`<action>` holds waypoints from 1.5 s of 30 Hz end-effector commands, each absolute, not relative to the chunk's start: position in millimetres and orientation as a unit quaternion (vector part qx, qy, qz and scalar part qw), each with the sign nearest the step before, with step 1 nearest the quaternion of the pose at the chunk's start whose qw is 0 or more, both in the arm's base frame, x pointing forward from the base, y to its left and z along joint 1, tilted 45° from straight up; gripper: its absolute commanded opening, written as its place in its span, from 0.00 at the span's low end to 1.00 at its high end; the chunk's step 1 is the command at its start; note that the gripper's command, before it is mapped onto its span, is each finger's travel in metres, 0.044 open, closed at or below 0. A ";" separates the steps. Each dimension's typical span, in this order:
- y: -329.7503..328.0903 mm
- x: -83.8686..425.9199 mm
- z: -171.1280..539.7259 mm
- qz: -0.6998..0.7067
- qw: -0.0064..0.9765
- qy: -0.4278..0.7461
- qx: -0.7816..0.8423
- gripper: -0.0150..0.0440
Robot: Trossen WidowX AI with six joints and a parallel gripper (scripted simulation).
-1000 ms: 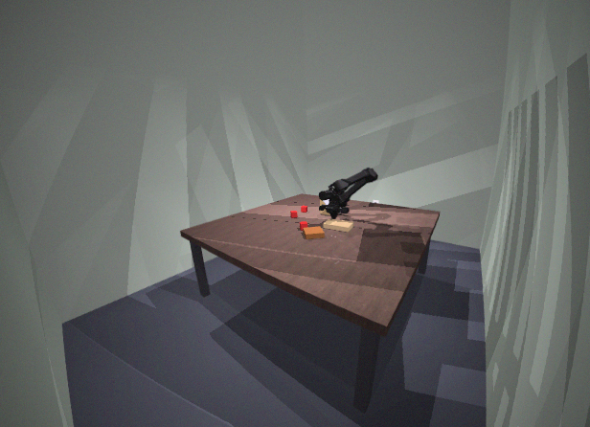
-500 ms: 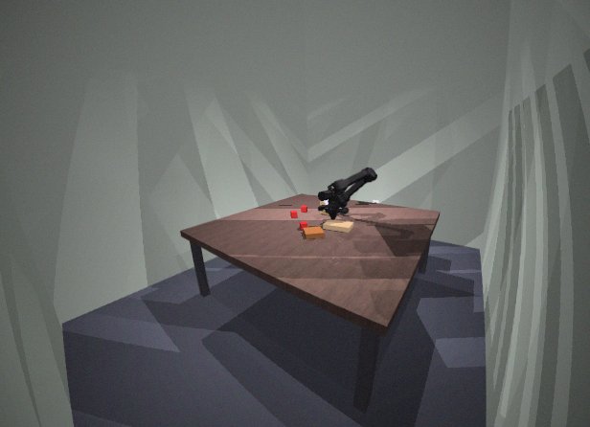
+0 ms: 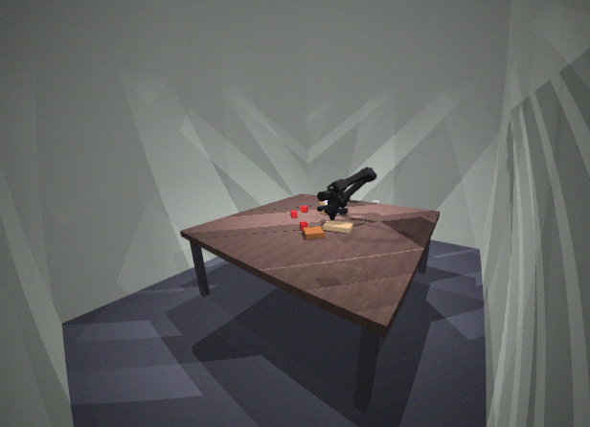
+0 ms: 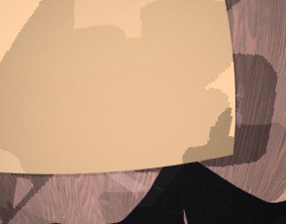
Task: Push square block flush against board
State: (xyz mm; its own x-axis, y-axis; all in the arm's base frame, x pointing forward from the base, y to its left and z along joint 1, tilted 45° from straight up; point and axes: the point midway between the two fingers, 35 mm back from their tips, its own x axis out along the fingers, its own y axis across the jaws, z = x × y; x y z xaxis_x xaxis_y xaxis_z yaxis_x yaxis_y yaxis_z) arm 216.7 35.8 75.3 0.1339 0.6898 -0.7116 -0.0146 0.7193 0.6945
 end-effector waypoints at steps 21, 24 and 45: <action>35.9 239.1 79.1 0.253 0.699 0.608 0.280 0.25; 36.0 241.7 79.6 0.253 0.699 0.608 0.280 0.25; 36.7 259.9 84.2 0.253 0.699 0.607 0.280 0.25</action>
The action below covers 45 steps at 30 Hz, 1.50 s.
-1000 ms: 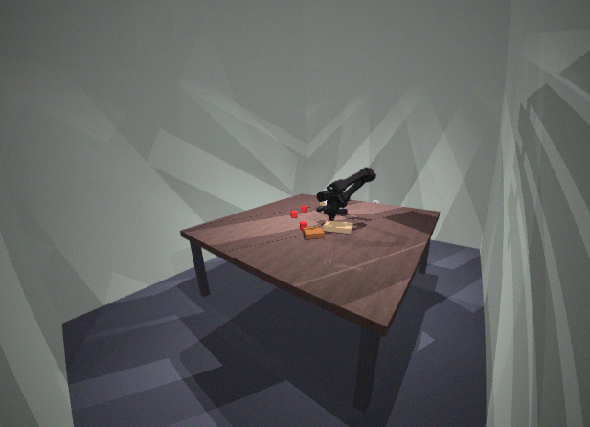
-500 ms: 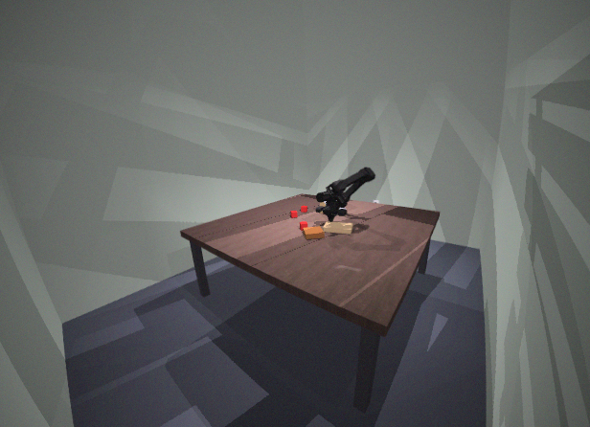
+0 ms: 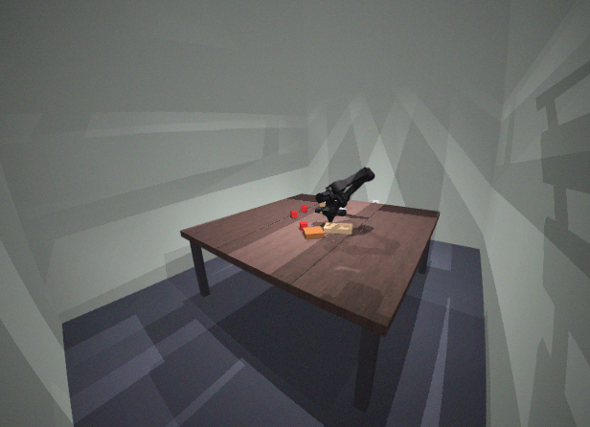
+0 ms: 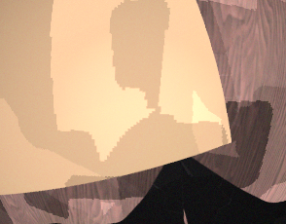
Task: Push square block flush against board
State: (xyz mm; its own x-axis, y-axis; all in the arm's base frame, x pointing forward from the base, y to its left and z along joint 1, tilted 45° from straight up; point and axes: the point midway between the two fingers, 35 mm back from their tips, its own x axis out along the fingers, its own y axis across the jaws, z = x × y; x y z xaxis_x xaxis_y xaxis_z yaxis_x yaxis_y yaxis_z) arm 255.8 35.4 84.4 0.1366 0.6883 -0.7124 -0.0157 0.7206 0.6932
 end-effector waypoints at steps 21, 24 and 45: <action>38.4 277.9 89.6 0.253 0.700 0.607 0.279 0.25; 38.7 280.4 90.4 0.253 0.700 0.607 0.279 0.25; 42.1 251.2 85.2 0.253 0.699 0.607 0.280 0.25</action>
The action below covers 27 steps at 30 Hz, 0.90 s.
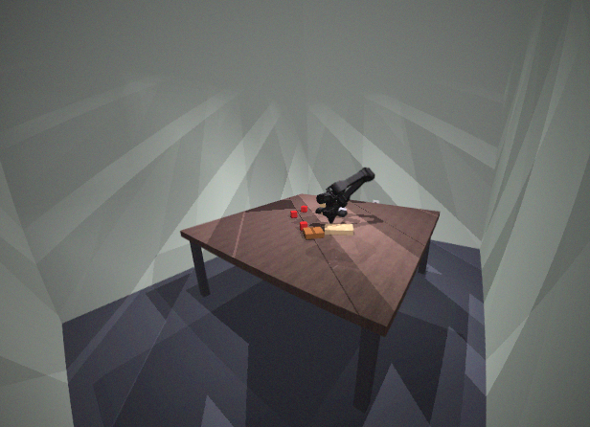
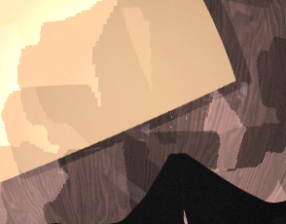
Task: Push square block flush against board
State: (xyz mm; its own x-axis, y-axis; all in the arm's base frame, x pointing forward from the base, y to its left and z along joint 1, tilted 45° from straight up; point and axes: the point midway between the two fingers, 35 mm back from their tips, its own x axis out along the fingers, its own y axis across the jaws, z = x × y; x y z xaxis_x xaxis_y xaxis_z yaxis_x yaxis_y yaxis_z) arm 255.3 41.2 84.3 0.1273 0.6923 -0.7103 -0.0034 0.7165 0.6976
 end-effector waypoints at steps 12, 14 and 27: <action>42.0 237.6 81.9 0.250 0.695 0.612 0.282 0.25; 28.9 236.0 94.0 0.250 0.697 0.611 0.281 0.25; 12.8 233.3 126.9 0.296 0.718 0.589 0.223 0.25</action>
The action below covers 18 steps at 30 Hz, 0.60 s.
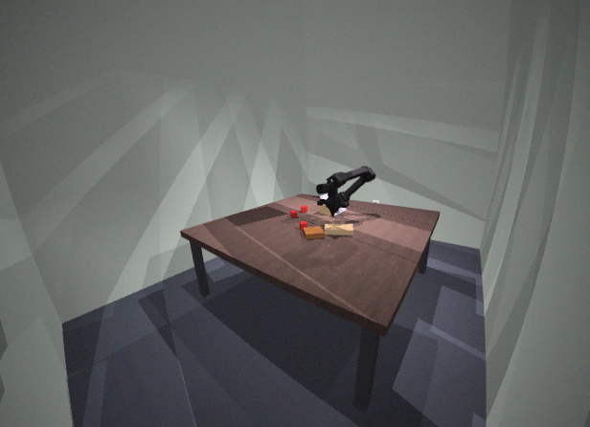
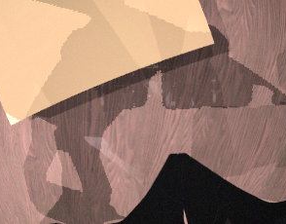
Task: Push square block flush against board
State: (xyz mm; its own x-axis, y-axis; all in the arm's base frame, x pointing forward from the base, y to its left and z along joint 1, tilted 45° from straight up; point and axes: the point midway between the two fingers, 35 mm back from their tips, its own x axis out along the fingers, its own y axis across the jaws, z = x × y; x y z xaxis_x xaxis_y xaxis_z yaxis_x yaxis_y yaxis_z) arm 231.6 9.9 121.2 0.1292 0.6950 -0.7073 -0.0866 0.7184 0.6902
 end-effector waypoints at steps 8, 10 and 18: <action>27.1 239.2 141.1 0.371 0.742 0.546 0.119 0.25; 31.0 240.3 144.8 0.389 0.745 0.534 0.093 0.25; 46.8 243.8 160.2 0.456 0.751 0.477 -0.012 0.25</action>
